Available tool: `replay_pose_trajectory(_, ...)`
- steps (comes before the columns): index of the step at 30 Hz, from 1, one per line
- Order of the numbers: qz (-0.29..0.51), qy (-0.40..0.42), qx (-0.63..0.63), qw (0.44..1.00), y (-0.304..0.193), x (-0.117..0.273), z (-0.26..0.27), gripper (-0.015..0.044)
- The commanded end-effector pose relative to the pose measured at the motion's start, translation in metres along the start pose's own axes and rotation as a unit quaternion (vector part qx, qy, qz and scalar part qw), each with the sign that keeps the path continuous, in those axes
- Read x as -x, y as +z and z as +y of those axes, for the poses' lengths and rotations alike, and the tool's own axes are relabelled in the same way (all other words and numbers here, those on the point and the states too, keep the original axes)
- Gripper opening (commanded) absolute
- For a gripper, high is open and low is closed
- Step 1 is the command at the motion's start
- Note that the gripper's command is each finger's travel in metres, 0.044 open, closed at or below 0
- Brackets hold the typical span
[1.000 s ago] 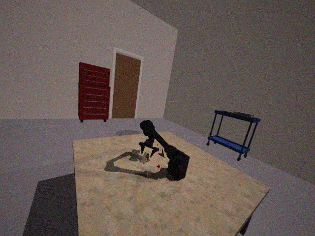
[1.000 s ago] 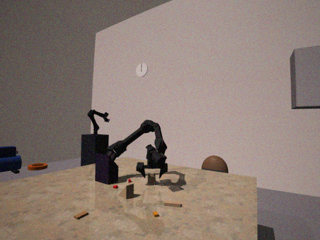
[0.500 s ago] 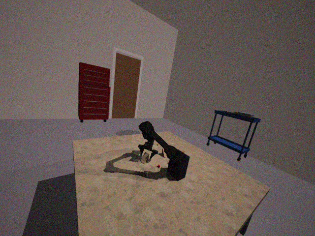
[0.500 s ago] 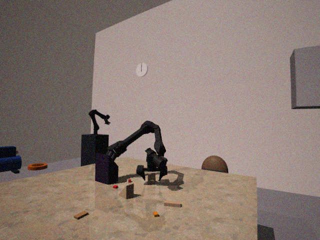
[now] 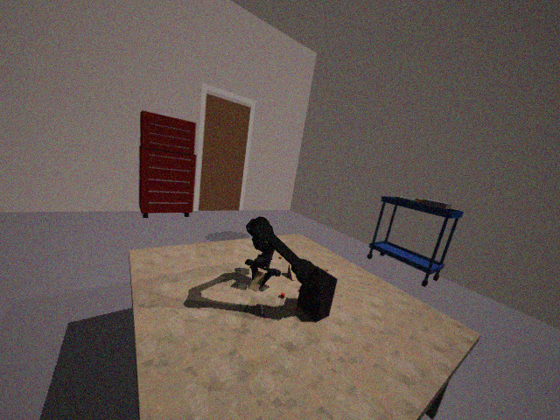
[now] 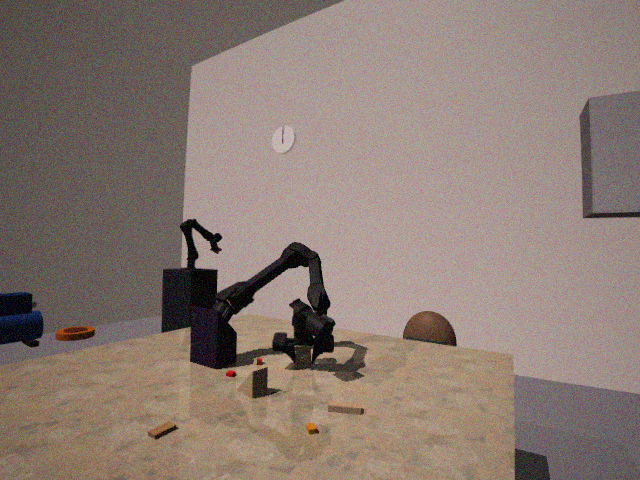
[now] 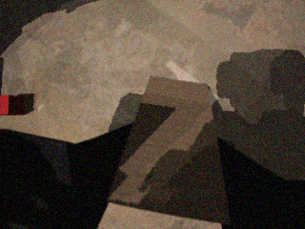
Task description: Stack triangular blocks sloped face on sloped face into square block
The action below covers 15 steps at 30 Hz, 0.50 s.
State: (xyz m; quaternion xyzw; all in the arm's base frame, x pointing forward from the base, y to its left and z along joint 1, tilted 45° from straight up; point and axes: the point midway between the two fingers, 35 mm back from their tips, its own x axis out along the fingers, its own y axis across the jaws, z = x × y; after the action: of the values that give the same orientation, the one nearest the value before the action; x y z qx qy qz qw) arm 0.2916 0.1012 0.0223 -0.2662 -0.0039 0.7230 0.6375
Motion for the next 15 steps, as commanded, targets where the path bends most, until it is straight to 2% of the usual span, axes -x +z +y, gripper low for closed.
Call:
replay_pose_trajectory(1, -0.002, -0.001, -0.003, 1.000, 0.0005, -0.0009, 0.0013, 0.0190)
replay_pose_trajectory(6, -0.002, -0.001, -0.003, 1.000, 0.0005, -0.0009, 0.0013, 0.0157)
replay_pose_trajectory(12, -0.001, 0.000, -0.001, 1.000, 0.0015, 0.0023, 0.0003, 0.0000)
replay_pose_trajectory(15, 0.007, 0.000, -0.001, 1.000, 0.0022, 0.0022, 0.0006, 0.0000)
